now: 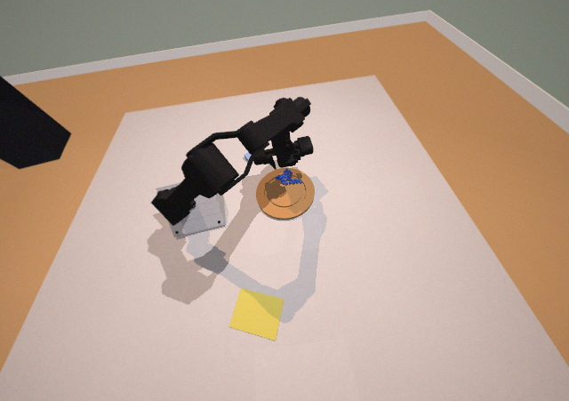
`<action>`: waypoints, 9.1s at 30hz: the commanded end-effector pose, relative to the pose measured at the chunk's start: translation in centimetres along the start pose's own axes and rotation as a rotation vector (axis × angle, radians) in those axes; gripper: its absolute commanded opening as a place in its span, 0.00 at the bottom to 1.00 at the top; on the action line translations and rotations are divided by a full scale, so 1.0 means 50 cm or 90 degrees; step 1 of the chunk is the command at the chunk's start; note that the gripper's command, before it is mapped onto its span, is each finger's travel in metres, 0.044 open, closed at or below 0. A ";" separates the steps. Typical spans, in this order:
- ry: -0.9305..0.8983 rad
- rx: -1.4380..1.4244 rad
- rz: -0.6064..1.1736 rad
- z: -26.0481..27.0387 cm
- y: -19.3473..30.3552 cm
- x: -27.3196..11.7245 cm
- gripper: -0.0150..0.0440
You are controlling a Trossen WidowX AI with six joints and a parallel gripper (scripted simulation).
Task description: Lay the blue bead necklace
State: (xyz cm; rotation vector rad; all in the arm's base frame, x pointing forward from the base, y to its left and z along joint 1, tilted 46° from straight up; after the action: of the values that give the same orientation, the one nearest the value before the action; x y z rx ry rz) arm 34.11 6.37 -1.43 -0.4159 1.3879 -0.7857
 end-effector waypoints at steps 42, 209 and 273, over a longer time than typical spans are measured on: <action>0.004 -0.001 -0.003 -0.002 0.000 0.059 0.25; 0.007 -0.008 -0.009 -0.153 -0.256 0.006 1.00; 0.001 -0.354 -0.001 -0.009 0.001 -0.011 0.53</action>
State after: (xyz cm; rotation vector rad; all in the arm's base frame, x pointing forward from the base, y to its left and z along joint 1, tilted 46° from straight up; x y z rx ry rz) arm 33.70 7.10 -0.92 -0.8416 1.5984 -0.3887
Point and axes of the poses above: the point midway between the two fingers, 35 mm back from their tips, its own x axis out along the fingers, its own z axis across the jaws, y = z × x, the point moved 5 cm from there along -x, back along the fingers, and after that the axes turned 9 degrees about x, right-handed, at the moved point
